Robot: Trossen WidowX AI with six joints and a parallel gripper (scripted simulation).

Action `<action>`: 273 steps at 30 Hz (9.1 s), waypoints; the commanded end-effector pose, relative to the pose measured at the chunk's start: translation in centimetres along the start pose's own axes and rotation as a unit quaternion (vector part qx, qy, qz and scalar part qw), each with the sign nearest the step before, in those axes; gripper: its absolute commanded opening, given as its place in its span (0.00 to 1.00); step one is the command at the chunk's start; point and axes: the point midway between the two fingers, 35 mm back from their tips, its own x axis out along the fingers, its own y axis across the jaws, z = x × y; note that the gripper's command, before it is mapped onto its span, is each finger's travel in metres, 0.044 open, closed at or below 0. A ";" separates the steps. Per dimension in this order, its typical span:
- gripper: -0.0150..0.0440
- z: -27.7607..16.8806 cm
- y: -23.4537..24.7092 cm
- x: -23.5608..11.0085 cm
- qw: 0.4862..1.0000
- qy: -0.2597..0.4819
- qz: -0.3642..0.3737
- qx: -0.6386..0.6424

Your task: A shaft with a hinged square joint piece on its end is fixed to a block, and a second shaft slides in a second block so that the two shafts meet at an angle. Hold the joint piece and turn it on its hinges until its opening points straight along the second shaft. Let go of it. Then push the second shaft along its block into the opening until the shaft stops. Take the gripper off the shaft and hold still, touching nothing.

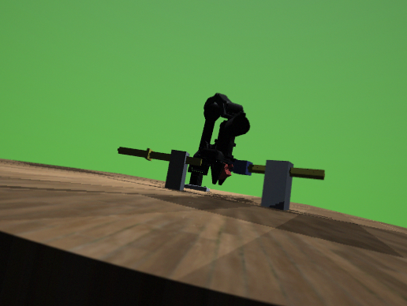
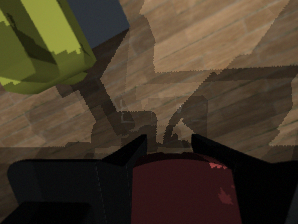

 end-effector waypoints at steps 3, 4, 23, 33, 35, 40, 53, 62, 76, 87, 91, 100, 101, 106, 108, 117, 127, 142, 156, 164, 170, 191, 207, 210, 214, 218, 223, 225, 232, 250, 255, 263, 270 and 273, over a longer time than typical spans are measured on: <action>0.25 0.2 0.3 -0.4 0.998 -0.044 0.004 -0.033; 0.25 0.3 0.3 -0.4 0.998 -0.051 0.004 -0.038; 0.25 0.5 0.4 -0.6 0.996 -0.076 0.002 -0.047; 0.25 0.5 0.3 -0.6 0.996 -0.076 0.002 -0.046; 0.25 0.5 0.4 -0.6 0.996 -0.076 0.002 -0.047; 0.25 0.5 0.3 -0.6 0.996 -0.074 0.002 -0.045; 0.50 0.5 0.3 -0.6 0.996 -0.074 0.002 -0.045; 0.86 0.5 0.3 -0.6 0.996 -0.074 0.002 -0.045; 1.00 0.5 0.3 -0.6 0.996 -0.074 0.002 -0.045; 1.00 0.9 0.3 -2.2 0.997 0.066 -0.010 -0.034; 1.00 1.0 0.4 -3.1 0.991 0.132 -0.006 -0.034; 1.00 1.0 0.4 -3.6 0.987 0.155 -0.002 -0.036; 1.00 1.0 0.4 -3.6 0.987 0.155 -0.002 -0.036; 1.00 1.0 0.6 -3.9 0.987 0.147 0.002 -0.058; 1.00 0.9 0.7 -4.6 0.985 0.145 0.008 -0.091; 1.00 0.6 1.1 -7.8 0.961 0.129 0.033 -0.241; 1.00 0.5 1.2 -11.3 0.908 0.107 0.055 -0.402; 1.00 1.1 0.6 -16.4 0.778 0.069 0.076 -0.620; 1.00 1.7 0.3 -17.7 0.701 0.048 0.074 -0.708; 1.00 3.3 0.4 -14.5 0.605 0.026 0.038 -0.795; 1.00 3.8 0.4 -13.6 0.572 0.021 0.026 -0.819; 1.00 3.8 0.4 -13.0 0.765 0.025 0.019 -0.644; 1.00 3.8 0.5 -12.4 0.895 0.027 0.012 -0.444; 1.00 3.8 0.5 -12.3 0.914 0.027 0.011 -0.404; 1.00 3.8 0.5 -12.2 0.937 0.027 0.009 -0.348; 1.00 3.8 0.5 -12.0 0.956 0.027 0.008 -0.292; 1.00 3.9 0.5 -11.9 0.975 0.027 0.006 -0.220; 1.00 3.9 0.5 -11.8 0.981 0.027 0.005 -0.191; 1.00 3.9 0.5 -11.5 0.996 0.026 0.003 -0.087; 1.00 3.5 0.8 -8.6 0.999 0.026 0.002 -0.035; 1.00 3.4 0.8 -6.6 0.999 0.026 0.002 -0.035; 1.00 3.5 0.6 -3.7 0.999 0.026 0.002 -0.035; 1.00 1.7 0.4 -3.5 0.999 0.027 0.002 -0.035; 1.00 0.6 0.3 -3.6 0.999 0.027 0.001 -0.035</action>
